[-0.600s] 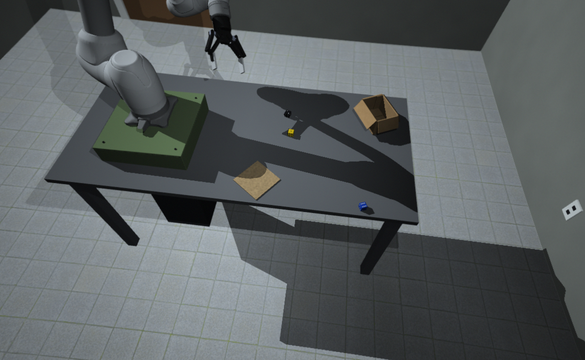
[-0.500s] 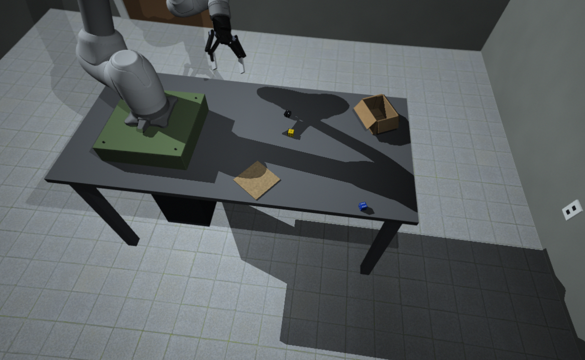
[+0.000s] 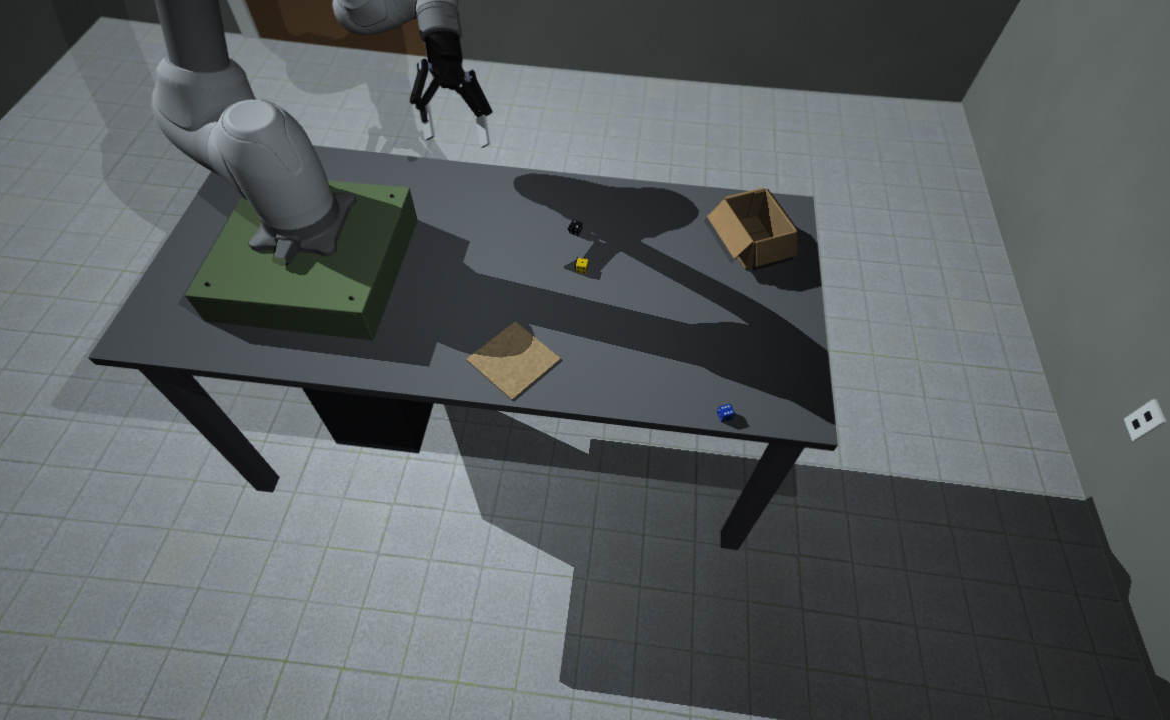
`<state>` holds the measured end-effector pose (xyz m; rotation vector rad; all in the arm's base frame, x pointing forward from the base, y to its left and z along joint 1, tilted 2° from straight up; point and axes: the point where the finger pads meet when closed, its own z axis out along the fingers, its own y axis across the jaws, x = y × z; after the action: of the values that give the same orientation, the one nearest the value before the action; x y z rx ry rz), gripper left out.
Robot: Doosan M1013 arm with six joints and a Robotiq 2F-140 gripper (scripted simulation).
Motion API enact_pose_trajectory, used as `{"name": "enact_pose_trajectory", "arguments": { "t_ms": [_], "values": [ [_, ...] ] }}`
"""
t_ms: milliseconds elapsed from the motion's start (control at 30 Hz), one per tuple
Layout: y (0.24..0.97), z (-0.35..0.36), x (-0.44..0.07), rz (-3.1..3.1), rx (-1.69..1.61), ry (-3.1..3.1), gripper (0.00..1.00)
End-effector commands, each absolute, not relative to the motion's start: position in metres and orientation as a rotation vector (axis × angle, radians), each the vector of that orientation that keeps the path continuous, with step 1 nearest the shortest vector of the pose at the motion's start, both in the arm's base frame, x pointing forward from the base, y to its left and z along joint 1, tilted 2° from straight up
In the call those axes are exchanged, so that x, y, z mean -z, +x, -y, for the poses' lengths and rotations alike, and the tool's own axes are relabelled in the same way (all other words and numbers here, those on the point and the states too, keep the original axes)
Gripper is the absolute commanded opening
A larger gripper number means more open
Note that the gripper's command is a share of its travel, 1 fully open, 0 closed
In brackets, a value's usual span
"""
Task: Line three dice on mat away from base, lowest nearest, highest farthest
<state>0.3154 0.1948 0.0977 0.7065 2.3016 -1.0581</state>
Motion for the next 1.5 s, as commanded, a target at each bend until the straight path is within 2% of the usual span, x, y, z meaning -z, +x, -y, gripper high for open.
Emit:
{"name": "enact_pose_trajectory", "arguments": {
  "t_ms": [0, 267, 733, 900, 967, 1000, 1067, 1167, 1233, 1267, 1467],
  "values": [
    [0.316, -0.195, -0.098, -2.302, 1.057, 0.708, 1.00],
    [0.352, -0.208, -0.089, -2.358, 1.065, 0.836, 1.00],
    [0.529, -0.205, -0.058, -2.508, 0.957, 1.335, 1.00],
    [0.616, -0.170, -0.049, -2.533, 0.841, 1.553, 1.00],
    [0.621, -0.168, -0.048, -2.533, 0.841, 1.553, 1.00],
    [0.652, -0.150, -0.045, -2.534, 0.793, 1.625, 1.00],
    [0.652, -0.150, -0.045, -2.534, 0.793, 1.625, 1.00],
    [0.710, -0.108, -0.041, -2.524, 0.687, 1.762, 1.00],
    [0.714, -0.105, -0.041, -2.524, 0.687, 1.762, 1.00],
    [0.744, -0.078, -0.039, -2.512, 0.630, 1.825, 1.00],
    [0.797, -0.019, -0.037, -2.478, 0.515, 1.940, 1.00]
  ]
}}
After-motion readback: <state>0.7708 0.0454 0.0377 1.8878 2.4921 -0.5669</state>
